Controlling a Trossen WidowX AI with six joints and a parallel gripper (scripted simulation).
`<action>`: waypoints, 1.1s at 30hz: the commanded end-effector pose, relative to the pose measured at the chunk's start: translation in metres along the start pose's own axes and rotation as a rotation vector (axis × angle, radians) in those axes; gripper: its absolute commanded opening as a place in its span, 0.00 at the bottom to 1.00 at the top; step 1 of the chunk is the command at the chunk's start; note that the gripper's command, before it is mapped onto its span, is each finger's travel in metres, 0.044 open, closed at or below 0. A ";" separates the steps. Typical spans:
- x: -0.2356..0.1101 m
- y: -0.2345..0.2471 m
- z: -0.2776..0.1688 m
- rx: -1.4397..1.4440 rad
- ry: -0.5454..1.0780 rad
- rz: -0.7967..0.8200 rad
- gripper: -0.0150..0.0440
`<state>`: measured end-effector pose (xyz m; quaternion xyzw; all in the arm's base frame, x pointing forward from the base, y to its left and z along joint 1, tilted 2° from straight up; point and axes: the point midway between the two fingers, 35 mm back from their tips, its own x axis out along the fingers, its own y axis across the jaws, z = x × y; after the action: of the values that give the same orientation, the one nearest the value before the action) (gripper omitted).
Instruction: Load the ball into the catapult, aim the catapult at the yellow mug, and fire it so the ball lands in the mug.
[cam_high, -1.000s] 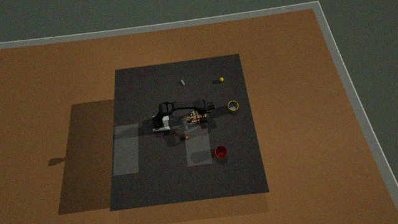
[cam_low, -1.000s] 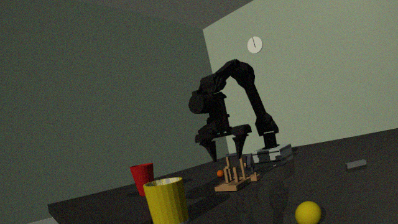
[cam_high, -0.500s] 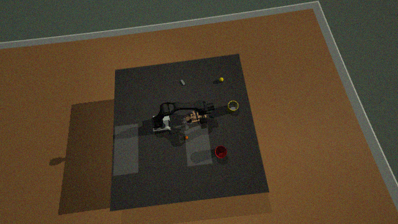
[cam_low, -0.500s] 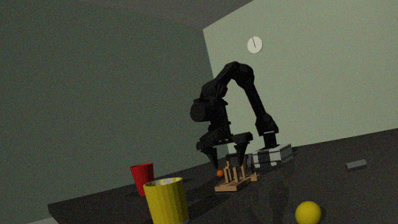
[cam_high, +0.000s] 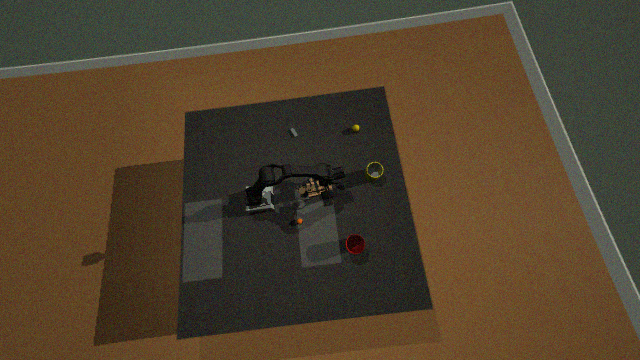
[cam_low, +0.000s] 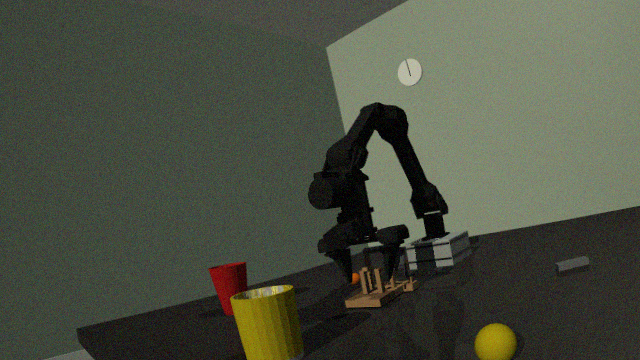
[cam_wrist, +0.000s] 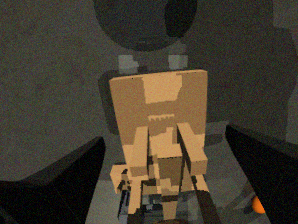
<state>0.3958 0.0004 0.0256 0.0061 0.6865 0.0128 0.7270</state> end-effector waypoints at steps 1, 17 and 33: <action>0.008 0.000 -0.002 0.003 0.007 0.002 1.00; 0.012 0.000 -0.001 0.000 0.002 0.000 0.60; -0.038 0.000 -0.001 0.000 0.003 0.000 0.25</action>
<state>0.3887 -0.0003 0.0437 0.0076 0.6989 0.0119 0.7151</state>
